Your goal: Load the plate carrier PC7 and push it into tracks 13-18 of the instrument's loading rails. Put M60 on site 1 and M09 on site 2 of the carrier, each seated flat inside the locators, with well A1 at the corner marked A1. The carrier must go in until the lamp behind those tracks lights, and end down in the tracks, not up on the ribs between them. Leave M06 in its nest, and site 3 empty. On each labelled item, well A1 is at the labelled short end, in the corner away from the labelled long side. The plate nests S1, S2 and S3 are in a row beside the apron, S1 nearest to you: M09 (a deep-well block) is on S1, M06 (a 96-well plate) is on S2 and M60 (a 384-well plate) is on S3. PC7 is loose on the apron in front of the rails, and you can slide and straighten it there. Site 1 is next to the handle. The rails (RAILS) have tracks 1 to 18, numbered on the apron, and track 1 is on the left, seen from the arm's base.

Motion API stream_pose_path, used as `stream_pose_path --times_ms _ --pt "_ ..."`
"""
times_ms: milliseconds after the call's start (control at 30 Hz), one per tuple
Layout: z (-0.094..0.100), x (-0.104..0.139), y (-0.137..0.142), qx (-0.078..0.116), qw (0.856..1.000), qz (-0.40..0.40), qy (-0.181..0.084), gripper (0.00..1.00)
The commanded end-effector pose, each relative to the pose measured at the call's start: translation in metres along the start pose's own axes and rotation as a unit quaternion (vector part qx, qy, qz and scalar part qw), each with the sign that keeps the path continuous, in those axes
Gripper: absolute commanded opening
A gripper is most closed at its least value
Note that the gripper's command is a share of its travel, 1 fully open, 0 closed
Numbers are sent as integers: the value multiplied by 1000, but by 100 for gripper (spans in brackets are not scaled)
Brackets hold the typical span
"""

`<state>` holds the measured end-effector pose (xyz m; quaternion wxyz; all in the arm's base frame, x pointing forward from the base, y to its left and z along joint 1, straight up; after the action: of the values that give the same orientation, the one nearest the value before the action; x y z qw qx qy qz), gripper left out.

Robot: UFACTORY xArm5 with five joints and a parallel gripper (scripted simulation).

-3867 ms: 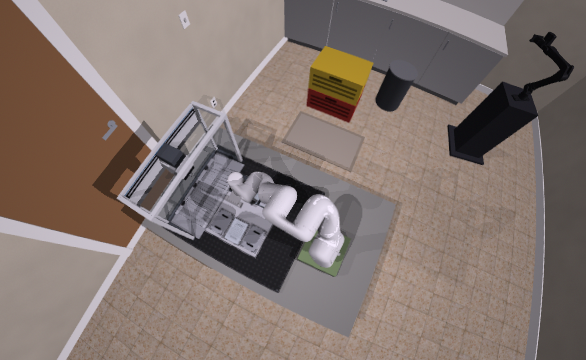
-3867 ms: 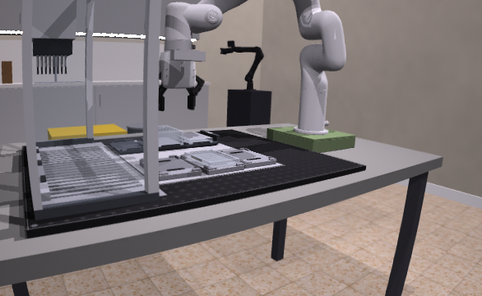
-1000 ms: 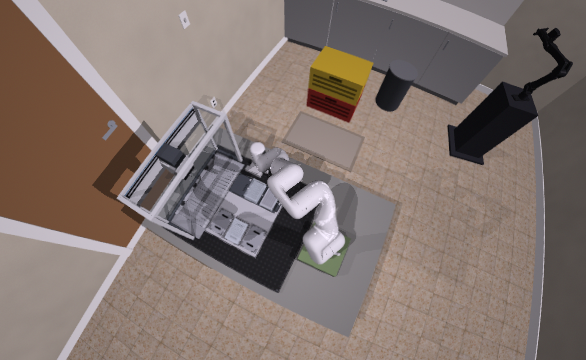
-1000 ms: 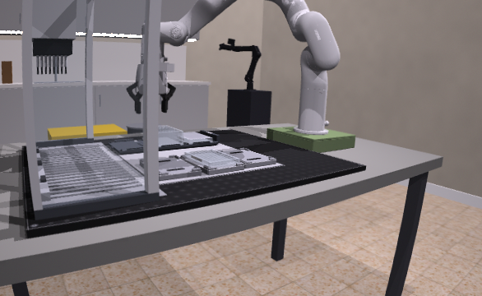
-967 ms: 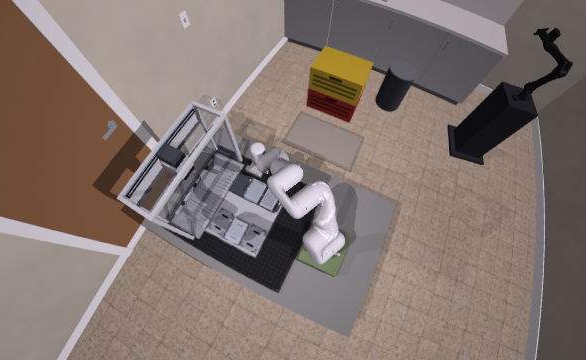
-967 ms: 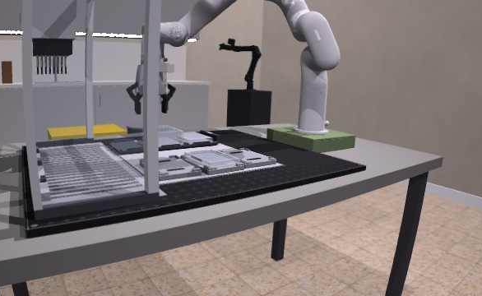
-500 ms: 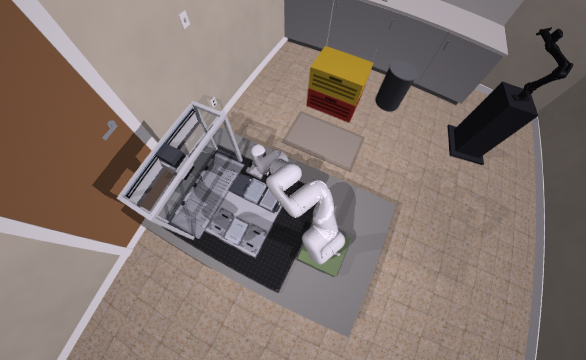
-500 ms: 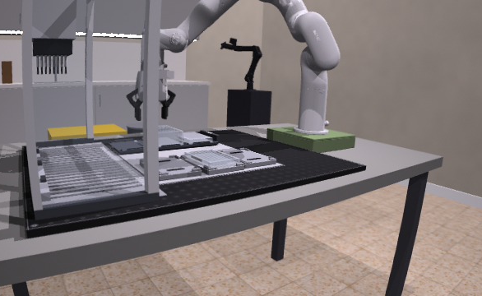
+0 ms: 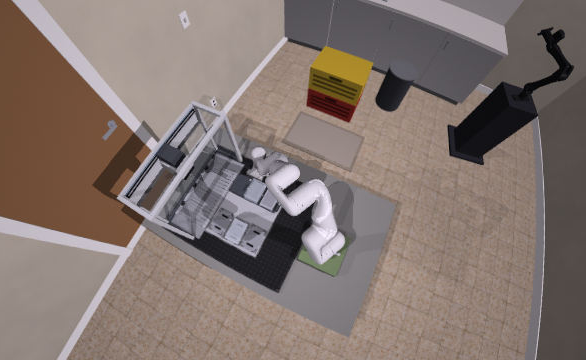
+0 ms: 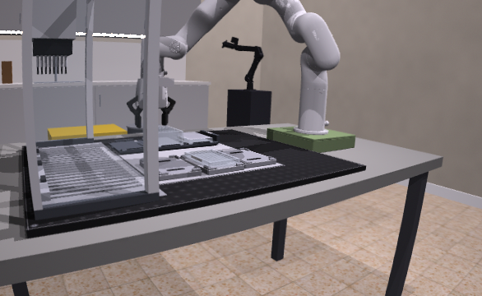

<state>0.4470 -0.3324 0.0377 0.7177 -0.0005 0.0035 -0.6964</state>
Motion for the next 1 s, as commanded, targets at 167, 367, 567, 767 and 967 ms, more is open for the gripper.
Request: stream_pose_path --times_ms 167,367,567,767,967 --pt "-10 1 2 2 1000 0 -2 100" --pt "-18 1 2 2 1000 0 -2 100" --pt "-18 1 2 2 1000 0 -2 100" --pt "-20 1 2 2 1000 0 -2 100" --pt "-24 1 2 2 1000 0 -2 100"
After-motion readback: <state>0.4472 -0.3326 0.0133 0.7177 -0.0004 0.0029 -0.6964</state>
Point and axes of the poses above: the point where the finger pads meet when closed, its own z axis back along the fingers, its own y axis across the jaws, x = y × z, the point moved 2 cm from there along z, back along the fingers, and after that the axes turned 13 degrees about z, right-handed, at the moved point
